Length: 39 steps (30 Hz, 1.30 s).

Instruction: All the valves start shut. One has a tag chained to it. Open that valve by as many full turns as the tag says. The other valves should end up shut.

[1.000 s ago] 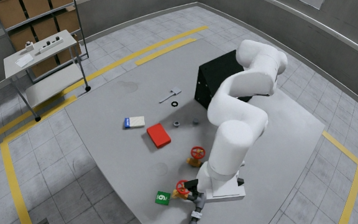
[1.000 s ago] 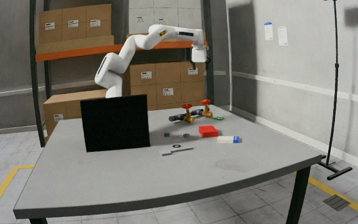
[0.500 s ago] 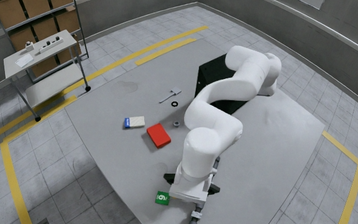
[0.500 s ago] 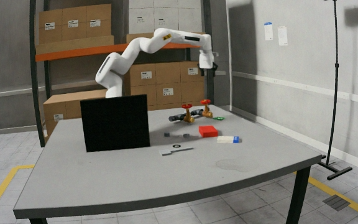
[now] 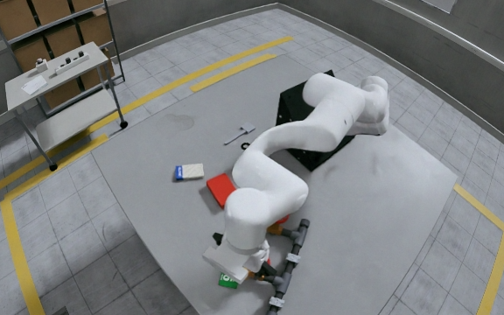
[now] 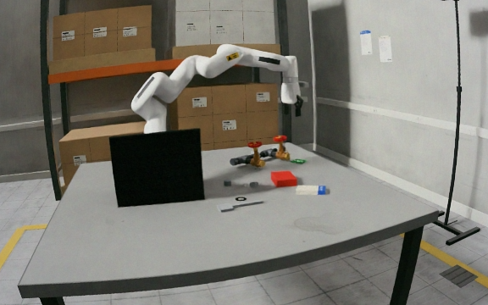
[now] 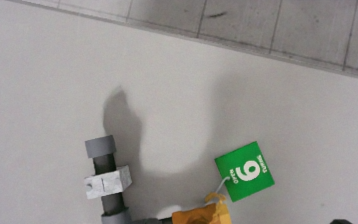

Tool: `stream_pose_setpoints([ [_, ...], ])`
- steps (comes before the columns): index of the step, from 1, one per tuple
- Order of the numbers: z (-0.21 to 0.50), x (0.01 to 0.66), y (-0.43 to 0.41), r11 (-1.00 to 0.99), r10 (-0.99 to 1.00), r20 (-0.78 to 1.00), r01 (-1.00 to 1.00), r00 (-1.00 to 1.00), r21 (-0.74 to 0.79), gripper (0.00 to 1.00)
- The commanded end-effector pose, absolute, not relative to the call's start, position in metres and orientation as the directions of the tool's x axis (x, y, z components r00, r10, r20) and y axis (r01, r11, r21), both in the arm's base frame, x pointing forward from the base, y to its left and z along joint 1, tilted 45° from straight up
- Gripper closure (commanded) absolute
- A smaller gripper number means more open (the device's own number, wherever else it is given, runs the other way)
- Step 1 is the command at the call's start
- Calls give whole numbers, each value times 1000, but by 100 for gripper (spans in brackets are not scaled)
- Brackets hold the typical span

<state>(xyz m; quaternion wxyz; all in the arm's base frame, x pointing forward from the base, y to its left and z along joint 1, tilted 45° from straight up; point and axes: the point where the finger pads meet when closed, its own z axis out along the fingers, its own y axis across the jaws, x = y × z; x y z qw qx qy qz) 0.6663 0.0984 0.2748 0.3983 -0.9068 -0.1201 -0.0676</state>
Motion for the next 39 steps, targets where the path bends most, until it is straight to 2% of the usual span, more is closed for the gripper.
stream_pose_setpoints([
  [1, 257, 672, 96, -673, 118, 155, 193, 981, -714, 0],
  [10, 220, 678, 94, -700, 35, 35, 50, 999, -713, 0],
  [39, 219, 678, 94, -700, 34, 33, 48, 999, -713, 0],
])
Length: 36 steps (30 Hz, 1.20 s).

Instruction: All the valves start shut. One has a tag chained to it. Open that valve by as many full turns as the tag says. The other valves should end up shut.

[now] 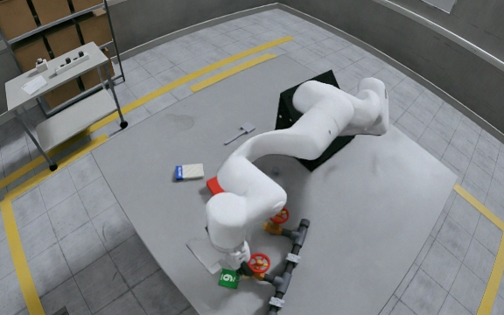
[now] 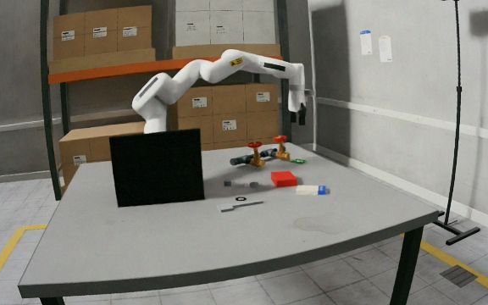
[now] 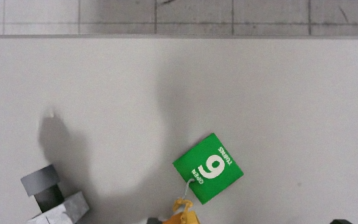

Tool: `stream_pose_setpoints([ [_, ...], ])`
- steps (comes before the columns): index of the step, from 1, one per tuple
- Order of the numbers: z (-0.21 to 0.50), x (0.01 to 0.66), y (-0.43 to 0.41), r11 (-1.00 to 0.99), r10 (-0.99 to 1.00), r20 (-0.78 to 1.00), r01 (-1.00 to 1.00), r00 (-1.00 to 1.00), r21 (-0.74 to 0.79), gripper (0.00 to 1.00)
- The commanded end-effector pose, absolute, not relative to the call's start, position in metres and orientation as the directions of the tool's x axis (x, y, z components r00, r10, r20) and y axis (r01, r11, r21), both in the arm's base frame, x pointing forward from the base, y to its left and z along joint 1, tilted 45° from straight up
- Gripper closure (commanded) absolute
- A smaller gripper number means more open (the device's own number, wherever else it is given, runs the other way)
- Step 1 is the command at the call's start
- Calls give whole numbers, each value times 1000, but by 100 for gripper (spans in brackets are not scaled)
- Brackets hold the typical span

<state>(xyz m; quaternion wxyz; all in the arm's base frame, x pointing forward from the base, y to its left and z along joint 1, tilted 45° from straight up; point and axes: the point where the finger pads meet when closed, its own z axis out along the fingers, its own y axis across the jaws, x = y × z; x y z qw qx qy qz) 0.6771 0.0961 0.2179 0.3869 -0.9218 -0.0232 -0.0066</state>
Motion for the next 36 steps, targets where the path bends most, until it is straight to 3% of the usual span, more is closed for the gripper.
stream_pose_setpoints([
  [1, 219, 678, 94, -700, 34, 33, 48, 999, -713, 0],
  [31, 220, 678, 94, -699, 34, 35, 49, 999, -713, 0],
  [36, 250, 679, 77, -682, 38, 99, 98, 994, -724, 0],
])
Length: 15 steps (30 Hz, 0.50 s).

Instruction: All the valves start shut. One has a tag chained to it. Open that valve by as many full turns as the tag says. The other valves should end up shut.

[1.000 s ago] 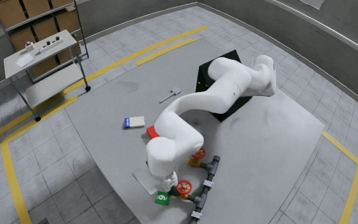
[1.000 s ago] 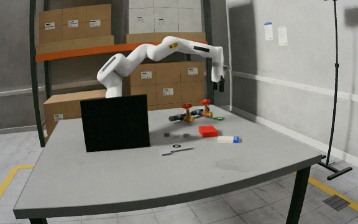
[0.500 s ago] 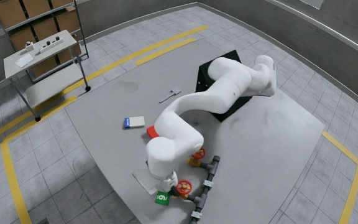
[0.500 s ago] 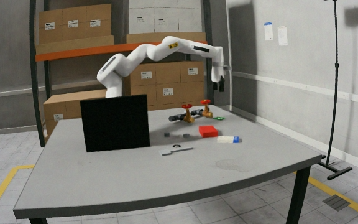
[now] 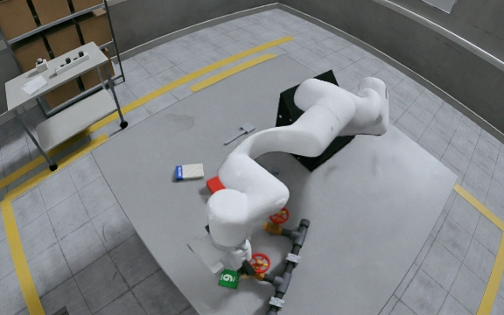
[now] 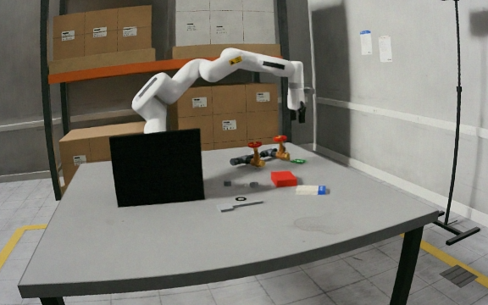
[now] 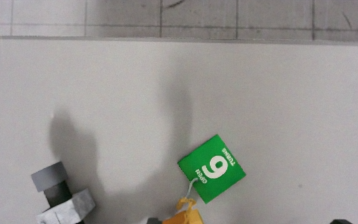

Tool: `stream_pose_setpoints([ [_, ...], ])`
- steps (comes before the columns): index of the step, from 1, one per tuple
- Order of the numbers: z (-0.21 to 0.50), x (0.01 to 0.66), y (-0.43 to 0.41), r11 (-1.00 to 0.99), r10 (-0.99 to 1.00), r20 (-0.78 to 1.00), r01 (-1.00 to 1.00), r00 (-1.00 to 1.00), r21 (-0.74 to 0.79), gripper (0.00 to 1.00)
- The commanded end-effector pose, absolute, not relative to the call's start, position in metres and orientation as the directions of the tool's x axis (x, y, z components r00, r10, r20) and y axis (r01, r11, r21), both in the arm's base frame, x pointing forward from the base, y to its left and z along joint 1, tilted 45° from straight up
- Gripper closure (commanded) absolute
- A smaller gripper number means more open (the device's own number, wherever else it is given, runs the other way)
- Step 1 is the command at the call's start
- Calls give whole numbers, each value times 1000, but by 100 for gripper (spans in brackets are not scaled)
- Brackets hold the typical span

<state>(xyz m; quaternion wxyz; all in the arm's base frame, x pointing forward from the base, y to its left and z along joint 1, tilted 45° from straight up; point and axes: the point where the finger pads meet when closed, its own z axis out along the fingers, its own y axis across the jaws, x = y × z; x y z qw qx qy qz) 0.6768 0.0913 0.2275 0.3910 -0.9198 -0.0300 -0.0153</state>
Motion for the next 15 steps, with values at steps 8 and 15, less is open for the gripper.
stream_pose_setpoints([
  [8, 346, 666, 24, -629, 57, 382, 330, 922, -704, 0],
  [15, 458, 618, -18, -612, 177, 721, 649, 670, -452, 0],
])
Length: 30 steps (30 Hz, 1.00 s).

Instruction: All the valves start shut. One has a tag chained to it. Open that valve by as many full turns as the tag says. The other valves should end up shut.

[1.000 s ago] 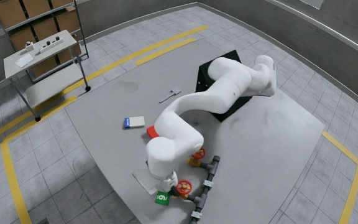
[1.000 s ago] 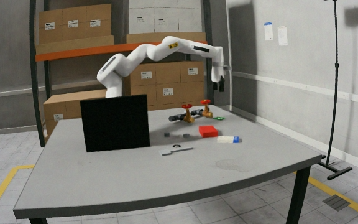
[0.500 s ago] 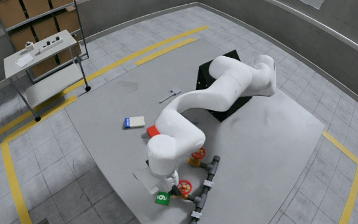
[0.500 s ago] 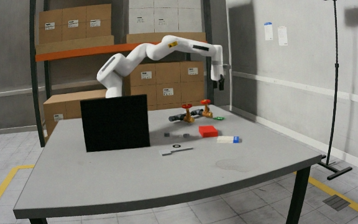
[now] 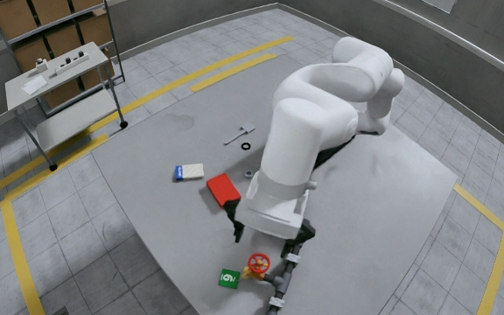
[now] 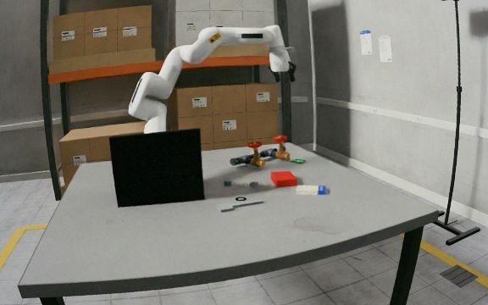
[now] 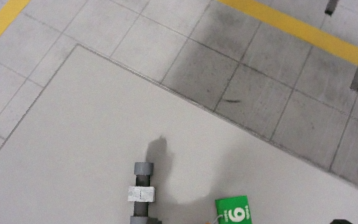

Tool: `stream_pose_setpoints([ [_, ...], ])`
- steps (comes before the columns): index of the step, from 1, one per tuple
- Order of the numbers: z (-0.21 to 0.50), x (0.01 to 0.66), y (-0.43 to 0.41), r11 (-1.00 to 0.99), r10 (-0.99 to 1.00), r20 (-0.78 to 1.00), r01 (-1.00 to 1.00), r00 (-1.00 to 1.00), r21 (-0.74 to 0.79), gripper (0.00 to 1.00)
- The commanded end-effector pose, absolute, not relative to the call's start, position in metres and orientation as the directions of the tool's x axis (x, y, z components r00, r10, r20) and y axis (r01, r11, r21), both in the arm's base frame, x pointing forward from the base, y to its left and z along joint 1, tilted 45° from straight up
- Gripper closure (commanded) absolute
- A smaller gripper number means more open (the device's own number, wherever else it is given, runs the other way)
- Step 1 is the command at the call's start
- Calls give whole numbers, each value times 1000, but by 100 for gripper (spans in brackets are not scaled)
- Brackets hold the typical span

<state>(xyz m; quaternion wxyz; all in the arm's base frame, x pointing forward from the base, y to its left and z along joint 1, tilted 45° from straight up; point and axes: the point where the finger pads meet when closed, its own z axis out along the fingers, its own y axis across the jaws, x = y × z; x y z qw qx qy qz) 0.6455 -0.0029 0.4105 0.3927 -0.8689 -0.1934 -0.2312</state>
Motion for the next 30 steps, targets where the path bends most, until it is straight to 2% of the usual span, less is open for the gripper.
stream_pose_setpoints([
  [1, 470, 609, -19, -609, 210, 748, 682, 630, -404, 0],
  [8, 542, 541, 11, -494, 511, 800, 869, 315, -26, 0],
  [10, 542, 541, 11, -494, 511, 800, 869, 315, -26, 0],
  [11, 568, 513, 33, -401, 619, 768, 907, 163, 131, 0],
  [17, 572, 483, 111, -119, 785, 613, 951, -87, 286, 0],
  [22, 513, 488, 181, 214, 791, 505, 929, -346, 301, 0],
  [25, 469, 499, 193, 174, 757, 587, 954, -288, 244, 0],
  [27, 469, 499, 193, 174, 757, 587, 954, -288, 244, 0],
  [28, 421, 513, 199, 155, 745, 612, 961, -266, 230, 0],
  [30, 404, 520, 188, 114, 721, 655, 971, -226, 209, 0],
])
